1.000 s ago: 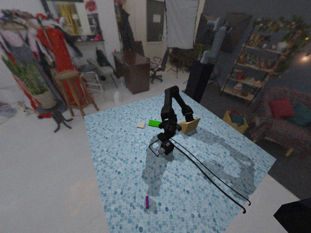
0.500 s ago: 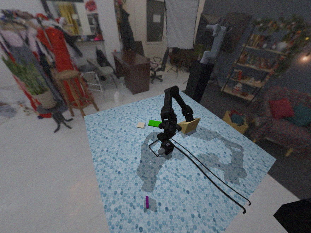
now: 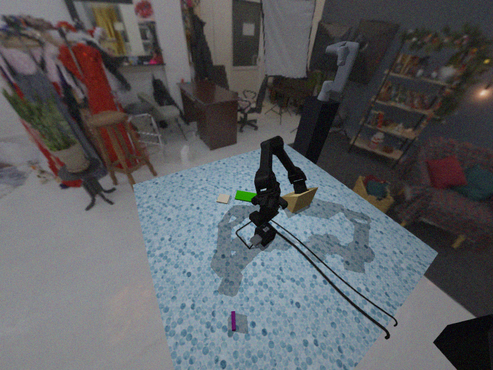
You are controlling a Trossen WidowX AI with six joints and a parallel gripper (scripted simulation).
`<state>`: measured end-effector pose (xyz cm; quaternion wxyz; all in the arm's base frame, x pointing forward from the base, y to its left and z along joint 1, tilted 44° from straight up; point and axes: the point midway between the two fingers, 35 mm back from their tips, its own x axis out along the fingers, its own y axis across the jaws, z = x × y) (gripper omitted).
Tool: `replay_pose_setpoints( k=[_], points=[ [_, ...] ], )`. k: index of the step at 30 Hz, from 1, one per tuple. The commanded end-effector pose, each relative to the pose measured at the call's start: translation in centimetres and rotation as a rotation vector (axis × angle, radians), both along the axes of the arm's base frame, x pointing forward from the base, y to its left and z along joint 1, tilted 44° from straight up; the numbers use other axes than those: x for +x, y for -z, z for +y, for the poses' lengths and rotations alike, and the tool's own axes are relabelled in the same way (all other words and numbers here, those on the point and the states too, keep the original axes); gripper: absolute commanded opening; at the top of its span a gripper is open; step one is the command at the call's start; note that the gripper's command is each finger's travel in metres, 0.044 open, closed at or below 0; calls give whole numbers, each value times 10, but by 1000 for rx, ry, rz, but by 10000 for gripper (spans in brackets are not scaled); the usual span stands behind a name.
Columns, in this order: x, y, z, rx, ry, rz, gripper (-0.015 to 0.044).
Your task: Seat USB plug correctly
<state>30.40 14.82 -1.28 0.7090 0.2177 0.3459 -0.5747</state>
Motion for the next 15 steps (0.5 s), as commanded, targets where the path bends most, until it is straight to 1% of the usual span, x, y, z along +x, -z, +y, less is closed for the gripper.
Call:
replay_pose_setpoints(
  k=[1, 15],
  points=[
    [-1, 1, 0, 4, -2, 7, 0],
    [-1, 3, -1, 15, -1, 9, 0]
  ],
)
